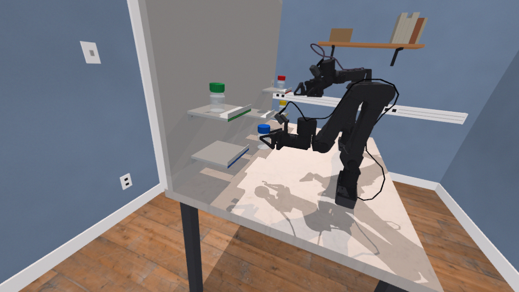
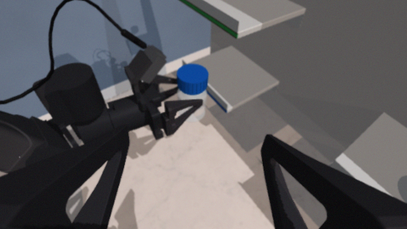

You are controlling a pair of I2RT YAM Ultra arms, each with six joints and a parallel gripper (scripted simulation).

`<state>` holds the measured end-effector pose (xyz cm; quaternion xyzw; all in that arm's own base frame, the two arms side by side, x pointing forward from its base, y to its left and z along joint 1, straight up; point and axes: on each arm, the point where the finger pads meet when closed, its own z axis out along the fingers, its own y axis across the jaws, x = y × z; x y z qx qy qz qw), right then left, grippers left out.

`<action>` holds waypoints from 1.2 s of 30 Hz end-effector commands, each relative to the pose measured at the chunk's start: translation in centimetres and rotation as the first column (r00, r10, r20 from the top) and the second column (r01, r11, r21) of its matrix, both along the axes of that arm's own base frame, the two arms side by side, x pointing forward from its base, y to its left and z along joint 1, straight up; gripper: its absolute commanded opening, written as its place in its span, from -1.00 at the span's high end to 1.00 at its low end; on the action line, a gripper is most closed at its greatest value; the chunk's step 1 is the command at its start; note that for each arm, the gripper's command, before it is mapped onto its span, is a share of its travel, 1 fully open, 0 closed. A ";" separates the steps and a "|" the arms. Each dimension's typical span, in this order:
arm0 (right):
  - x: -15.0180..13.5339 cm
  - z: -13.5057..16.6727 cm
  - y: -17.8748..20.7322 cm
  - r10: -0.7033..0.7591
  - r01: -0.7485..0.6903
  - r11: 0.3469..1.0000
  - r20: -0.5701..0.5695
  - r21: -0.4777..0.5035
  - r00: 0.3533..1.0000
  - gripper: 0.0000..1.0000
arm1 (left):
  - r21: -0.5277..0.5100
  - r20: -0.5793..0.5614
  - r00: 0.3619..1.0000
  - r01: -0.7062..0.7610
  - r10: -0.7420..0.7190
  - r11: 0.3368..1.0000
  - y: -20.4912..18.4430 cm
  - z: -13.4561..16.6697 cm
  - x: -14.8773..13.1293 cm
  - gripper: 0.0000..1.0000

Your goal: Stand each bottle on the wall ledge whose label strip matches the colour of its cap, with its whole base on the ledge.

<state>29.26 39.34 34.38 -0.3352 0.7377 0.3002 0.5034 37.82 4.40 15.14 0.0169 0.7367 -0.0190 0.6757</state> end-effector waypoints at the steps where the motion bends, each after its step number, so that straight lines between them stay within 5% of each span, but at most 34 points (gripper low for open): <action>1: 0.1 -0.9 0.2 -0.009 0.009 1.000 -0.012 -0.012 1.000 -0.77 | 0.002 0.105 0.984 -0.148 0.147 0.989 0.3 2.6 -0.2 -0.03; 12: 0.1 -0.9 0.2 -0.009 0.009 1.000 -0.012 -0.012 1.000 -0.77 | 0.001 0.101 0.986 -0.134 0.133 0.991 -2.2 2.3 0.0 -0.03; 36: 0.1 -0.9 0.2 -0.009 0.009 1.000 -0.012 -0.012 1.000 -0.77 | 0.008 0.093 0.988 -0.127 0.126 0.992 0.5 2.2 3.3 -0.03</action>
